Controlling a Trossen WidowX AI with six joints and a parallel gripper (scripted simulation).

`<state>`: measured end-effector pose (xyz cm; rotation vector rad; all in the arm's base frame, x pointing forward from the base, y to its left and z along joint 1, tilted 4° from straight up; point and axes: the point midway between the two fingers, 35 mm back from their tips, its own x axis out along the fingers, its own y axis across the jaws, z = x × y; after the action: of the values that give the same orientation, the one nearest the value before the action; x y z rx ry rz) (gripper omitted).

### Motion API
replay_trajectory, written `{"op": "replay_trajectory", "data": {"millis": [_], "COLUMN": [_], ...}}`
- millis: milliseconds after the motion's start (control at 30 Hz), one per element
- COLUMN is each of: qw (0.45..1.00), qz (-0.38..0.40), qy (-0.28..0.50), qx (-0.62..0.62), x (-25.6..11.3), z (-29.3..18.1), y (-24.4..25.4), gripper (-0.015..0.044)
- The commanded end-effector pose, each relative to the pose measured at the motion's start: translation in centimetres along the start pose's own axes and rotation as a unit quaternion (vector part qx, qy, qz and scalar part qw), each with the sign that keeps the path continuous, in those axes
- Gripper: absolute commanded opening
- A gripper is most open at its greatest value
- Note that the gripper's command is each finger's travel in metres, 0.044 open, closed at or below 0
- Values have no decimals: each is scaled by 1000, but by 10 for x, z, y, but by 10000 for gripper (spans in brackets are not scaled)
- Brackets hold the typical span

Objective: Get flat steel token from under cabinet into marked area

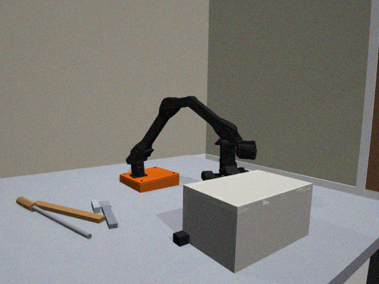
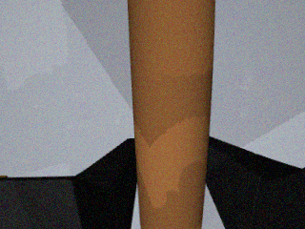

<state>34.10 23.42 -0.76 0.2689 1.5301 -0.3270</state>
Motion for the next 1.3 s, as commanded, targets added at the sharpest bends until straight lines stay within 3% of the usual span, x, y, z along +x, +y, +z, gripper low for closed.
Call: {"op": "replay_trajectory", "data": {"millis": [0,1267], "qw": [1000,1000], "qz": [-3,-4], "qy": [0,0], "qx": [2,2], "x": [1,1], "z": [1,1], "y": [-8,-43], "gripper": [0,0]}}
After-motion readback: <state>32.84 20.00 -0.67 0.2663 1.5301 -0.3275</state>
